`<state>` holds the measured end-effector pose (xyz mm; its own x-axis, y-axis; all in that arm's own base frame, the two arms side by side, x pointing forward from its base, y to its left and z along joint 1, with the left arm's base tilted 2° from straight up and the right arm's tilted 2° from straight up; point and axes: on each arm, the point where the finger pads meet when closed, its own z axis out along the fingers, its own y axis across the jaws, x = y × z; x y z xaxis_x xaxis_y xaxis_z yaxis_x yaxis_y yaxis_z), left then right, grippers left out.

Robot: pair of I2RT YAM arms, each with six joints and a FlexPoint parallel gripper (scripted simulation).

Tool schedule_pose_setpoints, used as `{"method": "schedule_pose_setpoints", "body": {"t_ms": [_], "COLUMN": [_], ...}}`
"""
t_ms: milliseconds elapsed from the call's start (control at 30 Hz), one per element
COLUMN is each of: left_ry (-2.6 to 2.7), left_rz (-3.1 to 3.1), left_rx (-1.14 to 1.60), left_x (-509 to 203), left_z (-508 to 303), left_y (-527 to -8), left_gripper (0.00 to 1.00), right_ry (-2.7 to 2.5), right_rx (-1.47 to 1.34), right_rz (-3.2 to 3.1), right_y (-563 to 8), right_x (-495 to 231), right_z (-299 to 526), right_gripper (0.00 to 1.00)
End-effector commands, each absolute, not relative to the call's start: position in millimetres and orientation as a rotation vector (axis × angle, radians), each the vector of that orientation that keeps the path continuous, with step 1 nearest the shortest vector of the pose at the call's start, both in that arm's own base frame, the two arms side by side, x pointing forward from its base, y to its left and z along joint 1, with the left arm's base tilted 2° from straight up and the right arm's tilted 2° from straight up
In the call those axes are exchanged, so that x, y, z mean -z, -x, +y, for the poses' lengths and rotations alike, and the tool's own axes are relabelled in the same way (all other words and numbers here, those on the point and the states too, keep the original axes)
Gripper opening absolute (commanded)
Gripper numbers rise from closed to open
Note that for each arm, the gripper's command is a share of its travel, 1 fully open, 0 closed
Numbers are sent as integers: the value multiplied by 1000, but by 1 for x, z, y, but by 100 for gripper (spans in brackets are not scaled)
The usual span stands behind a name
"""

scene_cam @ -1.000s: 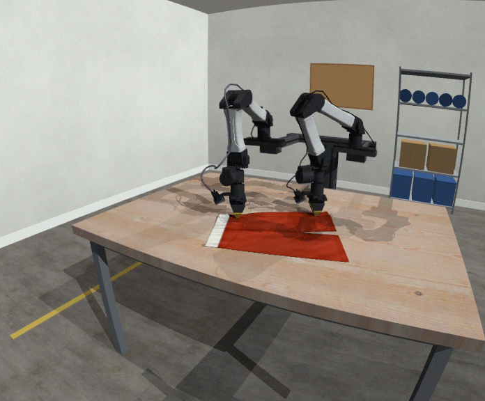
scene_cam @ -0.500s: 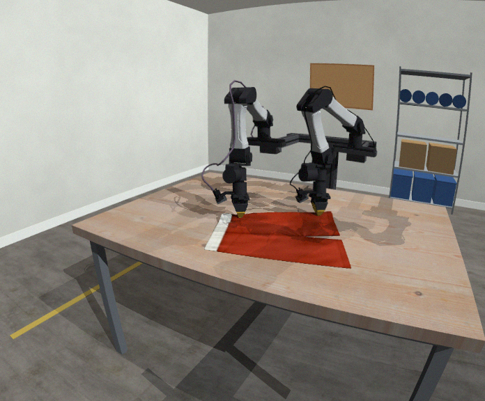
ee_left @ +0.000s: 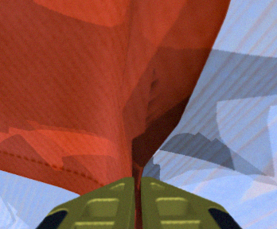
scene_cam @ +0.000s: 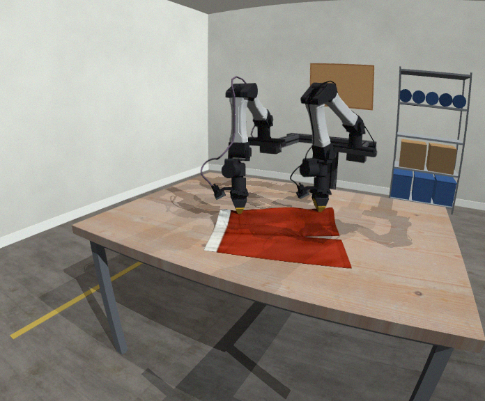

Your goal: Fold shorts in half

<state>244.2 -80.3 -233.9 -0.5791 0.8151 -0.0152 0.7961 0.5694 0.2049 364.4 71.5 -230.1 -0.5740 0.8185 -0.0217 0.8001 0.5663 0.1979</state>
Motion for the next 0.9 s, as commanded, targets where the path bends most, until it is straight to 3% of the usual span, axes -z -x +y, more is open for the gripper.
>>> {"method": "schedule_pose_setpoints", "body": {"t_ms": [0, 667, 867], "left_ry": [-1418, -1360, -1396], "left_rz": [2664, 2647, 2696], "left_rx": [-255, -270, -269], "left_x": [225, 221, 238], "left_z": [-86, -93, -93], "left_y": [-245, -248, -216], "left_gripper": [0, 0, 0], "right_ry": [-1395, -1358, -1362], "right_rx": [-260, -260, -255], "right_rz": [2630, 2616, 2615], "right_y": [-384, -378, -365], "right_x": [212, 212, 215], "right_z": [67, 61, 50], "right_gripper": [0, 0, 0]}}
